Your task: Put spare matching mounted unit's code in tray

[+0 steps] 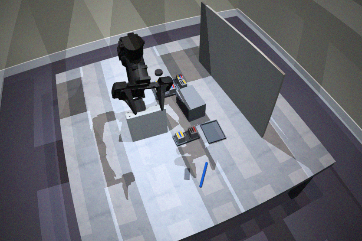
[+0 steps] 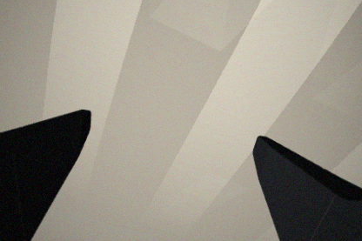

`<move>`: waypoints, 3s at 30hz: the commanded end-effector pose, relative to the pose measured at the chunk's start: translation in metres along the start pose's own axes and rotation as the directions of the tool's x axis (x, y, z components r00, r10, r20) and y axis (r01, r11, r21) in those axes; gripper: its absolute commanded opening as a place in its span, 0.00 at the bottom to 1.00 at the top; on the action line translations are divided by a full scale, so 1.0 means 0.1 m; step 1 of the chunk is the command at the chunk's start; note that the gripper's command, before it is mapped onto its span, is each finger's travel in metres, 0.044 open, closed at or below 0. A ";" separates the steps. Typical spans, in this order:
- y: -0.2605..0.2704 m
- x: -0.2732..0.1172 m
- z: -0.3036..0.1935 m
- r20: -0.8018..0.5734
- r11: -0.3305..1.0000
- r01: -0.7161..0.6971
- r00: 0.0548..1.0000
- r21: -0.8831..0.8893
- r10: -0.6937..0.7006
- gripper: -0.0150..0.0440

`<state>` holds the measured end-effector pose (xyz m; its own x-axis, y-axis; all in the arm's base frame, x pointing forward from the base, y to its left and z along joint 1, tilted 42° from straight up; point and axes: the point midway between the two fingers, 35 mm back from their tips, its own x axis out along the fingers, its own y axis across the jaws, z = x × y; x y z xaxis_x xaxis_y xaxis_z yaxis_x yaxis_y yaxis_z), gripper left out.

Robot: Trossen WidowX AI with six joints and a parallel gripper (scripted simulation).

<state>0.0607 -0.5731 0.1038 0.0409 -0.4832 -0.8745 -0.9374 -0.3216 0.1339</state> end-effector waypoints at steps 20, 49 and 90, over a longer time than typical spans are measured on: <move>-1.97 -0.29 0.34 0.195 0.321 0.296 0.930 -0.900 -0.312 1.00; -4.31 -1.67 2.16 0.702 -0.814 -0.580 0.566 -0.033 -0.432 1.00; -4.73 -2.66 3.41 0.909 0.065 -0.931 0.332 0.358 -0.252 1.00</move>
<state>0.3761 -0.0176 0.1115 -0.0648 0.6574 -0.7507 -0.2119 0.7261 0.6542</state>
